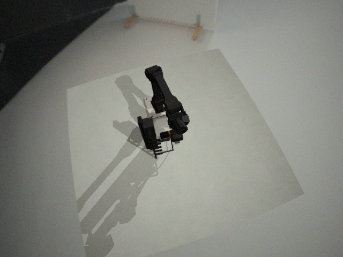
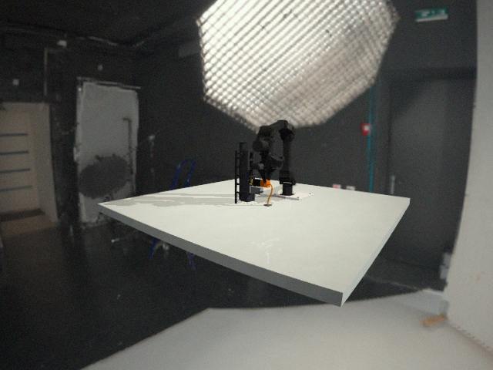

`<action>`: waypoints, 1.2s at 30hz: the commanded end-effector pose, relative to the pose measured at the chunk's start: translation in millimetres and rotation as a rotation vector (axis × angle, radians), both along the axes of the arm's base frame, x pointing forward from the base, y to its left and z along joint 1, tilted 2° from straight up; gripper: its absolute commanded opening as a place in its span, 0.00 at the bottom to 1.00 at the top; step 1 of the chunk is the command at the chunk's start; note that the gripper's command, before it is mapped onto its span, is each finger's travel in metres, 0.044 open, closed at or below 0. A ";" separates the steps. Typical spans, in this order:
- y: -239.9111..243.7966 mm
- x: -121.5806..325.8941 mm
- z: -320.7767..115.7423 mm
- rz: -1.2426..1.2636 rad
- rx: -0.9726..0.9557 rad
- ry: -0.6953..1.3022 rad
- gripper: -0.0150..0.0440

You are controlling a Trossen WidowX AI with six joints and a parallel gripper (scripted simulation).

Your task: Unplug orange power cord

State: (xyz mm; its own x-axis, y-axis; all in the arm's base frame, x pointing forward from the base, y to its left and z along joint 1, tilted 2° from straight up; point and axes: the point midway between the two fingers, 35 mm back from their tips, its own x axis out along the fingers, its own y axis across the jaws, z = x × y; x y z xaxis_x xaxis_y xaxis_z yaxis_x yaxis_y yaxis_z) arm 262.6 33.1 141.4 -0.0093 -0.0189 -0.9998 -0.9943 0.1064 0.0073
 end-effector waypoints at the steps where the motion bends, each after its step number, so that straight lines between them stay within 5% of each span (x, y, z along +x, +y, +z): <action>1: -7.1 -0.5 -0.3 -0.004 0.000 -0.008 0.48; 13: 10.3 2.9 3.2 -0.004 0.002 -0.008 1.00; 19: 53.0 6.1 11.0 -0.004 0.005 -0.008 1.00; 36: 53.0 6.1 11.0 -0.004 0.005 -0.008 1.00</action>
